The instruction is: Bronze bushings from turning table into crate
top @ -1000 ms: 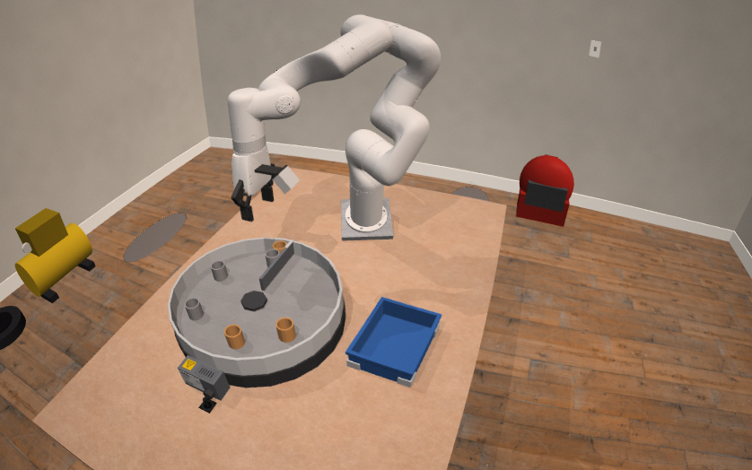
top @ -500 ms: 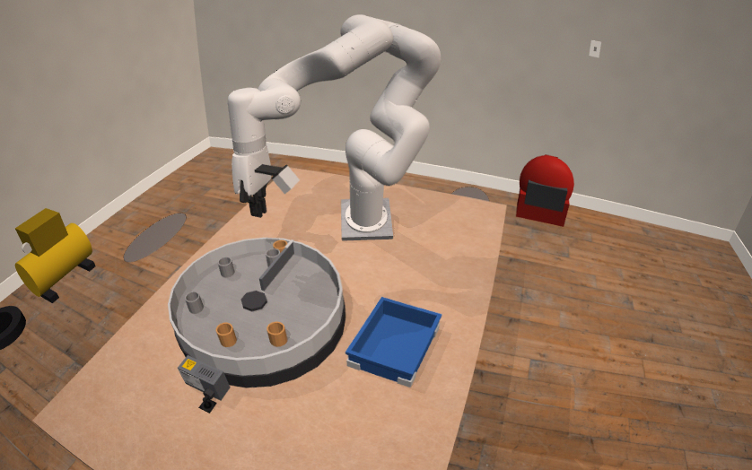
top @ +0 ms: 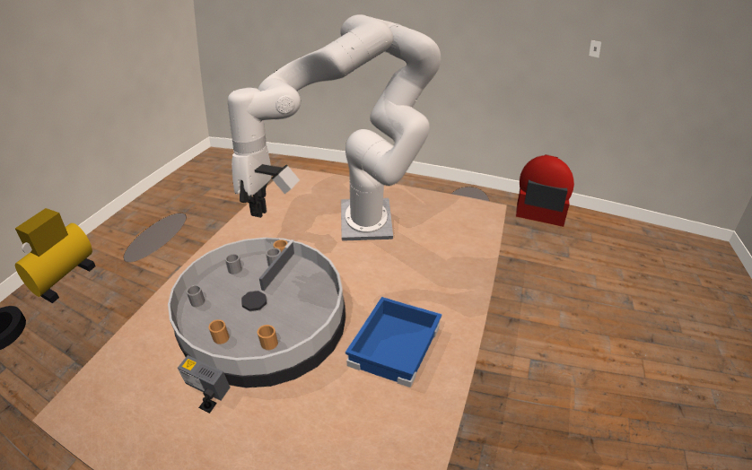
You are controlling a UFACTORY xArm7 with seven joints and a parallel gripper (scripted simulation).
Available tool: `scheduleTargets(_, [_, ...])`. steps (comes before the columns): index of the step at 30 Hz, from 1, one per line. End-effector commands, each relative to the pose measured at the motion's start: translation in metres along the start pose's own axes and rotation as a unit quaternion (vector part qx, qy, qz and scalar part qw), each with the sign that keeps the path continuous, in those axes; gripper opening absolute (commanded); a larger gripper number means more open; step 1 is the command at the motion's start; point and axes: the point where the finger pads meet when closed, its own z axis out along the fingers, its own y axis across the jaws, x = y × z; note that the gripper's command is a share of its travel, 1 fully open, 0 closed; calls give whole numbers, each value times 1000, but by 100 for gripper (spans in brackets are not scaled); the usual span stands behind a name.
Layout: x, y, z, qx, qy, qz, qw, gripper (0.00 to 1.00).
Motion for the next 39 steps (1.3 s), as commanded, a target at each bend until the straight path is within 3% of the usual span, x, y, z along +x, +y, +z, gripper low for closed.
scheduleTargets(1, [-1, 1, -1, -2, -1, 0, 1000, 12])
scheduleTargets(5, [-1, 1, -1, -2, -1, 0, 1000, 15])
scheduleTargets(39, [-1, 1, -1, -2, -1, 0, 1000, 15])
